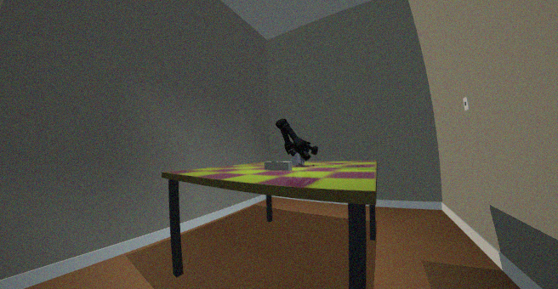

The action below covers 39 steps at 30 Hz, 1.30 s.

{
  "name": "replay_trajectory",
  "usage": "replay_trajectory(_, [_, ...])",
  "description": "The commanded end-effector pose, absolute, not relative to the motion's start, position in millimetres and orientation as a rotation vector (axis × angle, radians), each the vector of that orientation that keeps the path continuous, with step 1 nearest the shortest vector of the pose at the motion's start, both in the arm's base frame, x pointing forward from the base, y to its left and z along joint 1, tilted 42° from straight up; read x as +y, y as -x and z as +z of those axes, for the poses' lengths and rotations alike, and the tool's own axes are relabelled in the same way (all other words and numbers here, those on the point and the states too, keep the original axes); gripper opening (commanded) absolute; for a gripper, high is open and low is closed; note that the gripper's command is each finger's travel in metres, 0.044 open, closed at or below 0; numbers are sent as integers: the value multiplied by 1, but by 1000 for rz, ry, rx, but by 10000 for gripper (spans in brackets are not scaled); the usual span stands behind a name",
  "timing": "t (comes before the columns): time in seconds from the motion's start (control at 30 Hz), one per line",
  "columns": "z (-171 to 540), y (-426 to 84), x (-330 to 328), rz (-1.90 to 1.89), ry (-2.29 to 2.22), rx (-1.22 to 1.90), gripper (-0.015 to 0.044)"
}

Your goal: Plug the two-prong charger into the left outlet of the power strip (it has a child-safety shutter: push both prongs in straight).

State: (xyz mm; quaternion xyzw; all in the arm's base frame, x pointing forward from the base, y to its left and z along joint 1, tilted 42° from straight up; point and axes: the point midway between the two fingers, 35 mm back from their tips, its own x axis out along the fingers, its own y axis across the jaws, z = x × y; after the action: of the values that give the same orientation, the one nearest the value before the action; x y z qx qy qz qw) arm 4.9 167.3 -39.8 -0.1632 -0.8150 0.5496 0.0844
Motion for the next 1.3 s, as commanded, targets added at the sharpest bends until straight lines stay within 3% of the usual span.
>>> replay_trajectory(0.0, [-40,-5,167,1638,486,-2435,426])
replay_trajectory(1.27, [-57,-86,118,1442,279,-3394,440])
